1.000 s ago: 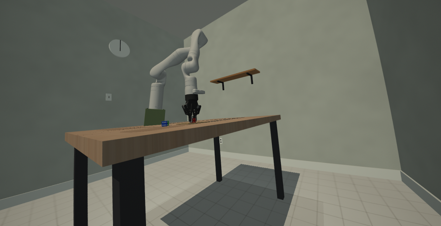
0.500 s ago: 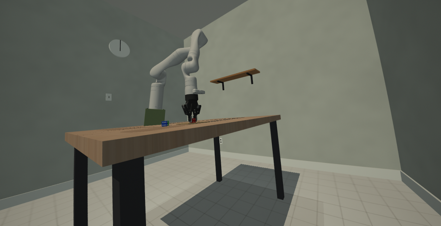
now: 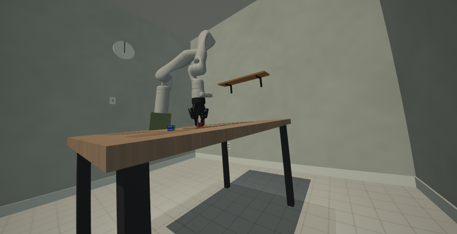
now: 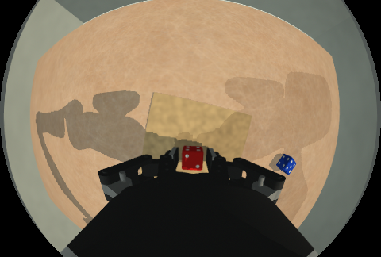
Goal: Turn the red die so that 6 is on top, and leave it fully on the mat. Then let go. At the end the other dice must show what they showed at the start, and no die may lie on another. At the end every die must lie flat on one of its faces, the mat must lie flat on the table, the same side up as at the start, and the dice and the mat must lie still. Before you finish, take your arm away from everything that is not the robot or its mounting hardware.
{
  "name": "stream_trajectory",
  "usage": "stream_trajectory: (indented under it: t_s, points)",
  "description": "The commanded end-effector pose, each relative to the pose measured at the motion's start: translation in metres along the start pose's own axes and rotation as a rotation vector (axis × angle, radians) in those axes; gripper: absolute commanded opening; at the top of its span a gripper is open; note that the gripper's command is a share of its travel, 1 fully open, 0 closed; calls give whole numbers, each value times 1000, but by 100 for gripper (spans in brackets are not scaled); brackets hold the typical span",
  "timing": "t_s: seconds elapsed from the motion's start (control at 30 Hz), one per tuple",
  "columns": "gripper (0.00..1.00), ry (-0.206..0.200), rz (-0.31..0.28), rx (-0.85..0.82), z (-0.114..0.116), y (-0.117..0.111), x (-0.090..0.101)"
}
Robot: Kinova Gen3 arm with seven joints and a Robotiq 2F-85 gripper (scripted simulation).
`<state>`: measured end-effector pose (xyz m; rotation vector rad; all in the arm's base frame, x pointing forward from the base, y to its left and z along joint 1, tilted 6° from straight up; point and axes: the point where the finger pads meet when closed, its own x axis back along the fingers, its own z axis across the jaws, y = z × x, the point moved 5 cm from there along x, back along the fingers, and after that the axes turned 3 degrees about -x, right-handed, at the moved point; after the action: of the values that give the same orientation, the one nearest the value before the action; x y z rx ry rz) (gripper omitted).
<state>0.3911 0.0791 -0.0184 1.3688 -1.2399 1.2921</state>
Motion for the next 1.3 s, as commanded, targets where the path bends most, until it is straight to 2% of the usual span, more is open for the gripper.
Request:
stream_trajectory:
  t_s: [0.0,0.23,0.57,0.63,0.8,1.03,1.07,1.27]
  points:
    - [41,0,2,0,0,-1,1]
    - [41,0,2,0,0,-1,11]
    - [41,0,2,0,0,0,62]
    - [41,0,2,0,0,0,62]
    - [41,0,2,0,0,0,83]
    - [41,0,2,0,0,0,91]
    - [100,0,2,0,0,0,91]
    - [100,0,2,0,0,0,91]
